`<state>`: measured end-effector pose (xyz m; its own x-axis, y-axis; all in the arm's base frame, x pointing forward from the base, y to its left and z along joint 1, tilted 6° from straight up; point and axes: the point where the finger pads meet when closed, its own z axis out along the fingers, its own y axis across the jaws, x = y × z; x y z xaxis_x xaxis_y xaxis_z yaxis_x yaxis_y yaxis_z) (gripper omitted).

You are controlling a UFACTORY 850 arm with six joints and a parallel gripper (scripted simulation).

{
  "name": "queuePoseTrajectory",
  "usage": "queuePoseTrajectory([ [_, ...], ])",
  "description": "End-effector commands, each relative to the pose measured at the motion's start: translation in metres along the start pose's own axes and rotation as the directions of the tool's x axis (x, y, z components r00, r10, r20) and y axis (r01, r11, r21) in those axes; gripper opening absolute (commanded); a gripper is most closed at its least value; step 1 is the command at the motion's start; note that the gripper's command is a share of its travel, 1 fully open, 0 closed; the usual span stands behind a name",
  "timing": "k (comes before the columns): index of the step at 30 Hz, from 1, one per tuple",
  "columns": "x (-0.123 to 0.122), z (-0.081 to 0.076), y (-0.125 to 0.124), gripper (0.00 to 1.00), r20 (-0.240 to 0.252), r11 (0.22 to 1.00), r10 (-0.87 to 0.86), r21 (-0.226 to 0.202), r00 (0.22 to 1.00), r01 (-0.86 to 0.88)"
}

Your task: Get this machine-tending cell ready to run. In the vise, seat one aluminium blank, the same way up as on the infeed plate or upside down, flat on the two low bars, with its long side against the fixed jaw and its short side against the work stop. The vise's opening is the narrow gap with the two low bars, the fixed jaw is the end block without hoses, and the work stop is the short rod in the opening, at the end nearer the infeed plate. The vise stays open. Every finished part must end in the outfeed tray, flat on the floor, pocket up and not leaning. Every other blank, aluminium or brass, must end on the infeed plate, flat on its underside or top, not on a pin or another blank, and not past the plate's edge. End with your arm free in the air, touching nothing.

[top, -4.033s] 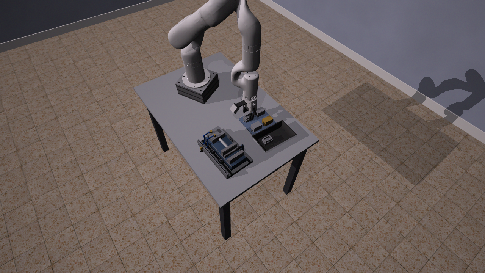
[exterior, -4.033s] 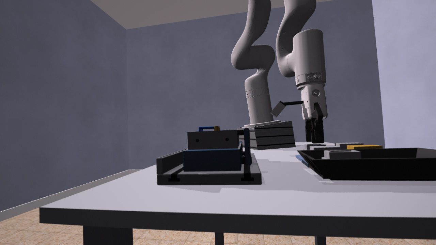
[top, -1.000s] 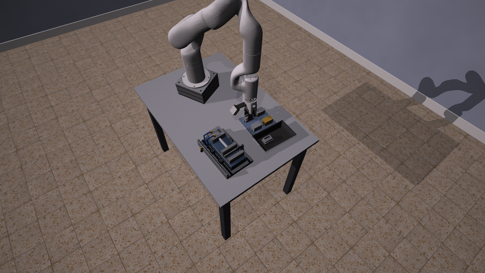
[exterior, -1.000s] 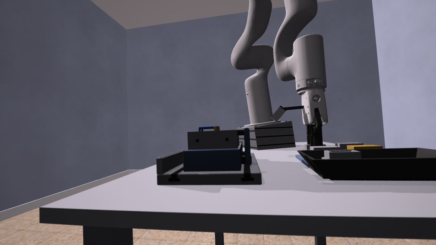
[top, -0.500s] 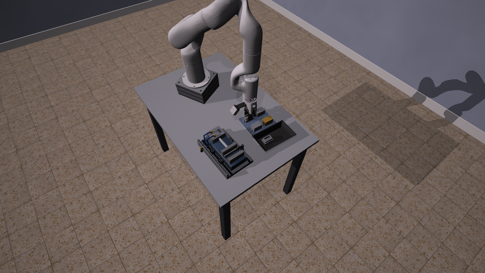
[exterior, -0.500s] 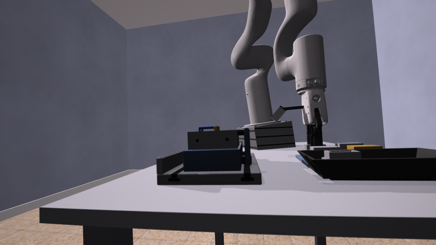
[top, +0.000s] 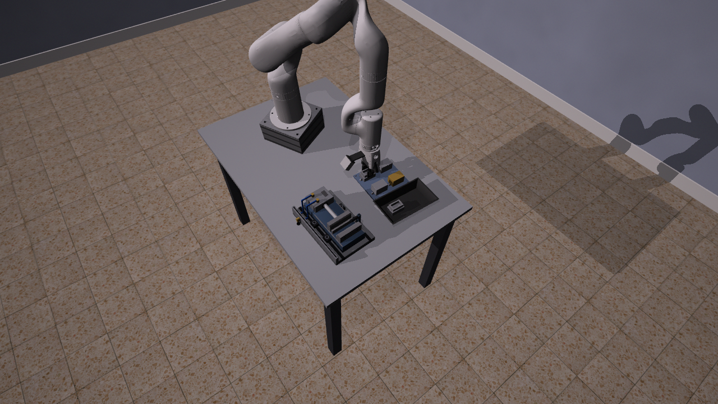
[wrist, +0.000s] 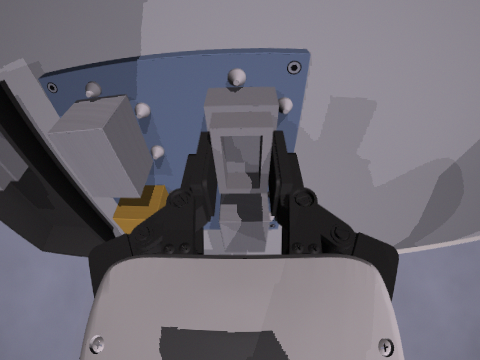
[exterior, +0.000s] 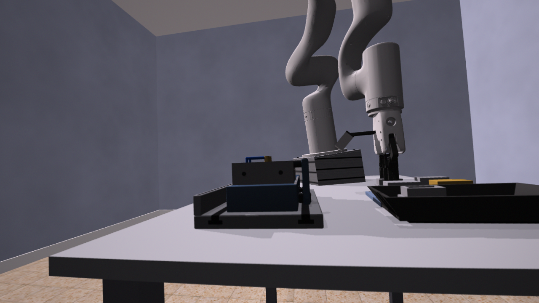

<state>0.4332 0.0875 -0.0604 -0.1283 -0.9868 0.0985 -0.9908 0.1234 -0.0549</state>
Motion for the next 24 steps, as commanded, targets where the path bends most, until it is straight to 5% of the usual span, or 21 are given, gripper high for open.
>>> queuePoseTrajectory([
  [1,0.0,0.0,-0.001,0.0,0.0,1.0,0.0,0.001,1.0,0.0],
  [24,0.0,-0.029,-0.001,0.0,0.0,1.0,0.0,0.001,1.0,0.0],
])
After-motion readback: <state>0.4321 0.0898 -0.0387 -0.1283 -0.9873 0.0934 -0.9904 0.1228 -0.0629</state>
